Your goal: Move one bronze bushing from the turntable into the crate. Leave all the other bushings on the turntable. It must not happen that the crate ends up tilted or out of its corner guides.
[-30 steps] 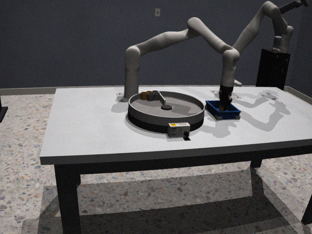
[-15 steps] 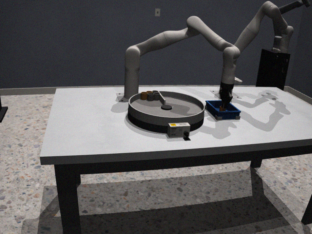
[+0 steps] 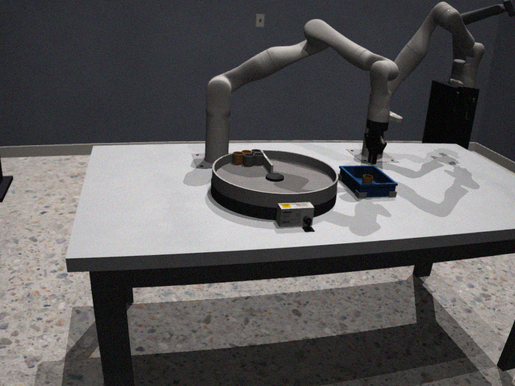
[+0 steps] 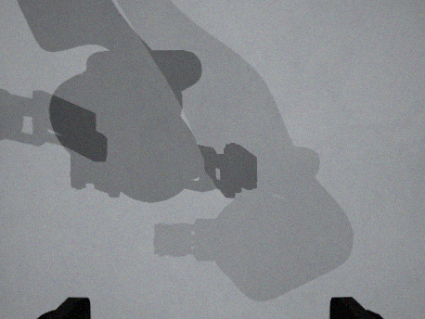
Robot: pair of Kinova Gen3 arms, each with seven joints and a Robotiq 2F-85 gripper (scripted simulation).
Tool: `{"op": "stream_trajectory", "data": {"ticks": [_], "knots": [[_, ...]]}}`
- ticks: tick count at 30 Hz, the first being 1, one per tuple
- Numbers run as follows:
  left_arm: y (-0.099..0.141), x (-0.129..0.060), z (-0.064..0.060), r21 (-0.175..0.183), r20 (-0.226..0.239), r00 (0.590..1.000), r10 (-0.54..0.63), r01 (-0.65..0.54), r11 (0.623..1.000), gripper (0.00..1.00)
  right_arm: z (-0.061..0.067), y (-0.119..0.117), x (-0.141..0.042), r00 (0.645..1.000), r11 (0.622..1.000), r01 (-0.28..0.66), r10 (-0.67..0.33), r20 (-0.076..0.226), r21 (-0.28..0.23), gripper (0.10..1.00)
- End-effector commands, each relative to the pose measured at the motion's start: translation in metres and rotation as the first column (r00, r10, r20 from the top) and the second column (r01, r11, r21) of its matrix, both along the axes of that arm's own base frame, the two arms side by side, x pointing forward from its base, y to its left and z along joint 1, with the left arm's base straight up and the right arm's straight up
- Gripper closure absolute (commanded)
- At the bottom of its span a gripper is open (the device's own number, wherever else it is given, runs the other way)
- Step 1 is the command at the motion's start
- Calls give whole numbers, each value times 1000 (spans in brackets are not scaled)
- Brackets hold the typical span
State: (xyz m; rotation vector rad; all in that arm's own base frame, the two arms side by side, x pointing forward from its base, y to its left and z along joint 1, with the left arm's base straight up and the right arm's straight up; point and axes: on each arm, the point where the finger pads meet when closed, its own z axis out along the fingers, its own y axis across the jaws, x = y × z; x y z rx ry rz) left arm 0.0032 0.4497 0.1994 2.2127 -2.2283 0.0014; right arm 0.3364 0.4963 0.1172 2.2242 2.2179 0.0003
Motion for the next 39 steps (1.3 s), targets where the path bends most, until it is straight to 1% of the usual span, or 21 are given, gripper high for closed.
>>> {"op": "stream_trajectory", "data": {"ticks": [1, 4, 7, 39], "knots": [[0, 0, 1, 2, 0, 1000, 0, 0, 1000, 1, 9, 0, 0, 1000, 1000, 0, 0, 1, 2, 877], [0, 0, 1, 2, 0, 1000, 0, 0, 1000, 1, 16, 0, 0, 1000, 1000, 0, 0, 1, 2, 877], [0, 0, 1, 2, 0, 1000, 0, 0, 1000, 1, 20, 0, 0, 1000, 1000, 0, 0, 1, 2, 877], [0, 0, 1, 2, 0, 1000, 0, 0, 1000, 1, 21, 0, 0, 1000, 1000, 0, 0, 1, 2, 877]]}}
